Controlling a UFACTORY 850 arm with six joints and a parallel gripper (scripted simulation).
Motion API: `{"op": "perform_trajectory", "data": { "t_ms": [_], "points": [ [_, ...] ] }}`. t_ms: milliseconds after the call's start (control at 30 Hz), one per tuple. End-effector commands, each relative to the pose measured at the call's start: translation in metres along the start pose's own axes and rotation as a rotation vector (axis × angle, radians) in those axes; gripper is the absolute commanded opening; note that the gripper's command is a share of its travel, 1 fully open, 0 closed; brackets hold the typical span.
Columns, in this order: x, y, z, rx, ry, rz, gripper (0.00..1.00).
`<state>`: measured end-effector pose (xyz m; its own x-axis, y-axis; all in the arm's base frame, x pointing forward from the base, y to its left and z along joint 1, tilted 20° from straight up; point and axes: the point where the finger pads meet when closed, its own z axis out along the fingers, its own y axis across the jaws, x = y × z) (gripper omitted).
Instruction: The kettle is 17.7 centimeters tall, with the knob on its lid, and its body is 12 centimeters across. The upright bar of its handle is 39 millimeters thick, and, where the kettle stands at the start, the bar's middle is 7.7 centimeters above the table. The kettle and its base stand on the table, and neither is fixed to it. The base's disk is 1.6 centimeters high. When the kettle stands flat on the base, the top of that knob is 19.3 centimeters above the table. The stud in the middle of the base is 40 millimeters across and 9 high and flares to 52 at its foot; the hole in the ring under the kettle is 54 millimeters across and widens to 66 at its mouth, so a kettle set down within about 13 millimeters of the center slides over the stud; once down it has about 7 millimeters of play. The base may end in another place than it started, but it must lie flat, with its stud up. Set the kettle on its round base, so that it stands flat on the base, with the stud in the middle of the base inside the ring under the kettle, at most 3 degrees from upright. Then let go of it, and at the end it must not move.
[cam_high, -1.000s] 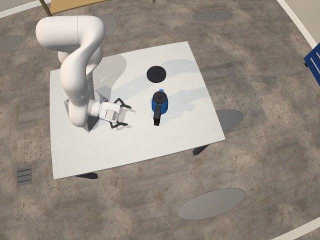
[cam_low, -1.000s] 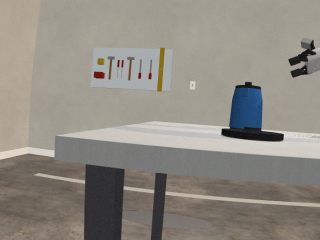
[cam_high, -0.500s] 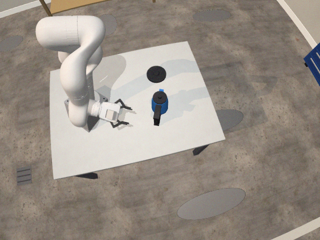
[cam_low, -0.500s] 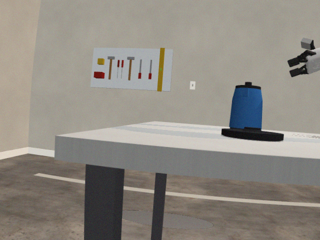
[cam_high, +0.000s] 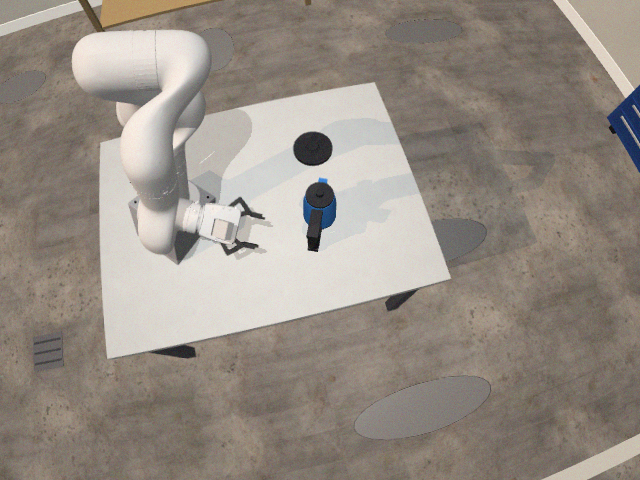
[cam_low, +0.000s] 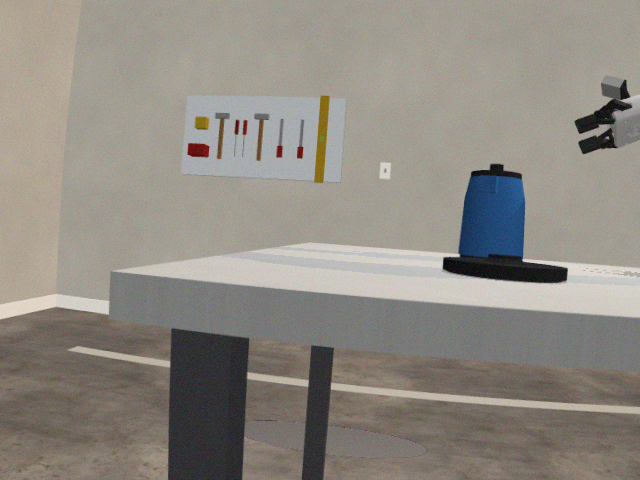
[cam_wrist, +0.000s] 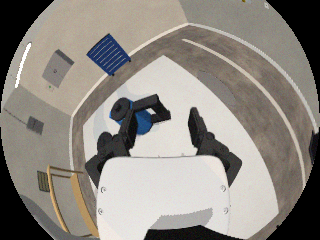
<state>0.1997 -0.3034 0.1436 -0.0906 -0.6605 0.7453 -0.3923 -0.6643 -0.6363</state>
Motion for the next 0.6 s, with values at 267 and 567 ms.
{"op": "perform_trajectory", "data": {
  "t_ms": [267, 567],
  "points": [
    [0.0, -0.006, 0.002, 0.017, -0.013, 0.023, 0.81],
    [0.0, -0.014, 0.004, 0.042, -0.035, 0.059, 0.81]
  ]
}}
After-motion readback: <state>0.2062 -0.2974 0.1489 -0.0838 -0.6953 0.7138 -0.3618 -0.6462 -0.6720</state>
